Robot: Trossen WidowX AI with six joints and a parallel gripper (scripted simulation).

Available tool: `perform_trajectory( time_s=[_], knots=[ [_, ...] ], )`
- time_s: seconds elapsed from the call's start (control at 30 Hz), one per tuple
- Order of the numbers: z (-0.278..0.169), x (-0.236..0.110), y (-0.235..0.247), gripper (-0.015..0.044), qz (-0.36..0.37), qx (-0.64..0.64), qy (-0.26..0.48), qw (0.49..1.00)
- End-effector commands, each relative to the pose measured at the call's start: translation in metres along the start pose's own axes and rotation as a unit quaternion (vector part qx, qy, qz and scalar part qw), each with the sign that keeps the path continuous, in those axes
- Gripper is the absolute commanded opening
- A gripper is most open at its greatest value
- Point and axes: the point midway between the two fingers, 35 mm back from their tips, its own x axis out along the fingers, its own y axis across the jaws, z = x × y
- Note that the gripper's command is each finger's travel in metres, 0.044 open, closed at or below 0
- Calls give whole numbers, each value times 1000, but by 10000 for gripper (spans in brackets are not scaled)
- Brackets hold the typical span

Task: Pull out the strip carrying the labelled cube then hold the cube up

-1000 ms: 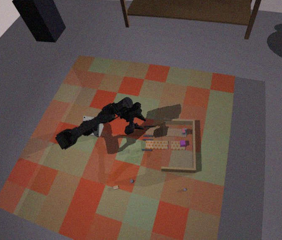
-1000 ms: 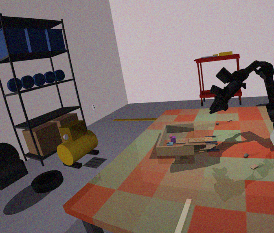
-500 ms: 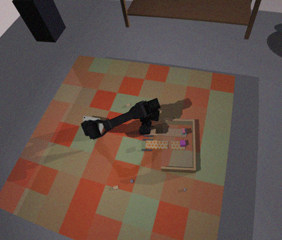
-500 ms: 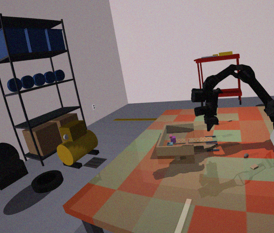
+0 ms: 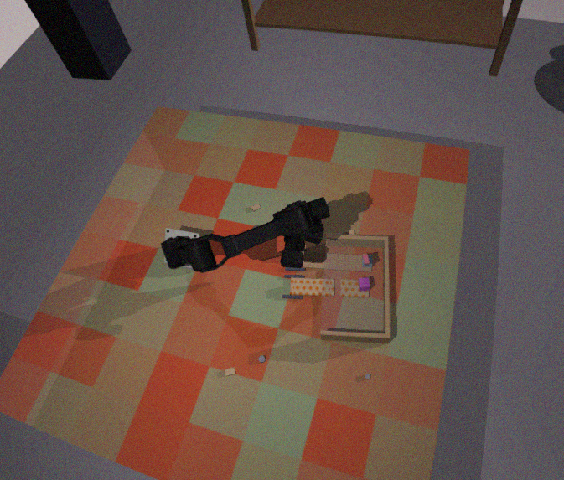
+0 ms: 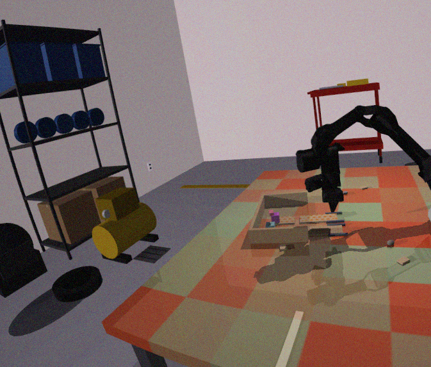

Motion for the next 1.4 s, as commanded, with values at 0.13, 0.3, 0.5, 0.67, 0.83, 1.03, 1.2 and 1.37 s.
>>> perform_trajectory(
  time_s=[0.13, 0.3, 0.5, 0.67, 0.83, 1.03, 1.2, 1.37],
  knots=[
    [0, 13, 2, 0, 1, -2, 1, 1000],
    [1, 21, 2, 0, 1, -2, 1, 1000],
    [1, 31, 3, 0, 0, -2, 1, 1000],
    [0, 39, 3, 0, 0, -2, 1, 1000],
    [0, 48, 3, 0, 0, -2, 1, 1000],
    [-2, 57, 4, 0, -1, -2, 2, 1000],
    [-2, 63, 4, 0, -1, -2, 2, 1000],
    [-2, 63, 4, 0, -1, -2, 2, 1000]
  ],
)
